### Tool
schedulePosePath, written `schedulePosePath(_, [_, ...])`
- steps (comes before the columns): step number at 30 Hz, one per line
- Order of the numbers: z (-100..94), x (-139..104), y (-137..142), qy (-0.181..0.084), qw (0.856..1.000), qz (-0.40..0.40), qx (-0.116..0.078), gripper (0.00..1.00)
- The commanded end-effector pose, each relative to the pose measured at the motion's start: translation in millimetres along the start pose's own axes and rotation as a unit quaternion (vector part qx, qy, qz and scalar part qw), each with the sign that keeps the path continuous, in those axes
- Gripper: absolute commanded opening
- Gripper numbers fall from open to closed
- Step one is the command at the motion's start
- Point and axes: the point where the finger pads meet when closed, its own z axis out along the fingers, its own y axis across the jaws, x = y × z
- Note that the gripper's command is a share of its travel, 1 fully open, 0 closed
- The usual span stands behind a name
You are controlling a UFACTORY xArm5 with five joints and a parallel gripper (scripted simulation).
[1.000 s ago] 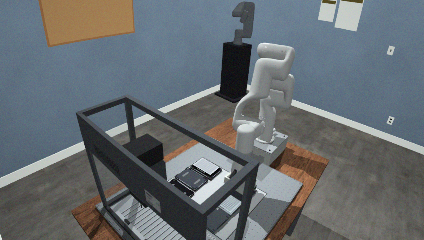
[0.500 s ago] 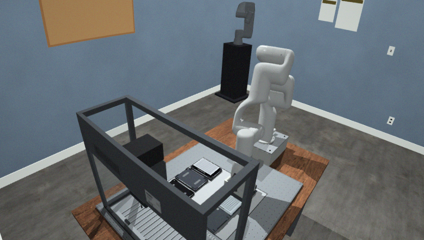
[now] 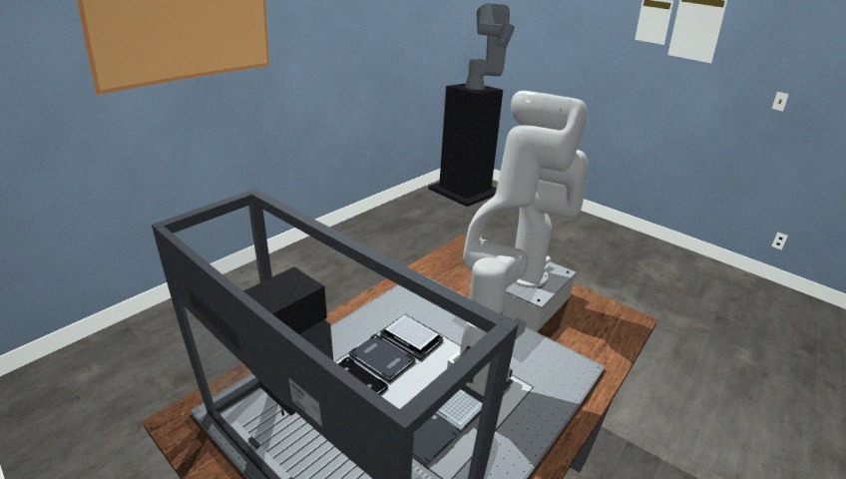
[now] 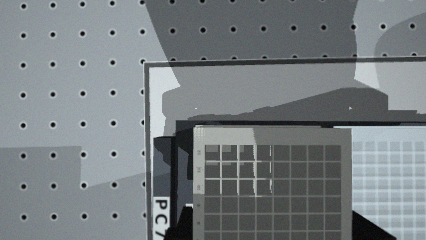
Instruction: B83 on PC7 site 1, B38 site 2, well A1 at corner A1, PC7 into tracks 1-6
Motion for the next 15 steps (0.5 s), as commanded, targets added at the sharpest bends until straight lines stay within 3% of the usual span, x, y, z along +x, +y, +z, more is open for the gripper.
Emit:
schedulePosePath(1, [-1.0, 0.4, 1.3, -0.013, 1.000, 0.000, -0.005, 0.00])
schedulePosePath(15, [6.4, 0.2, 1.3, -0.013, 1.000, 0.000, -0.005, 0.00])
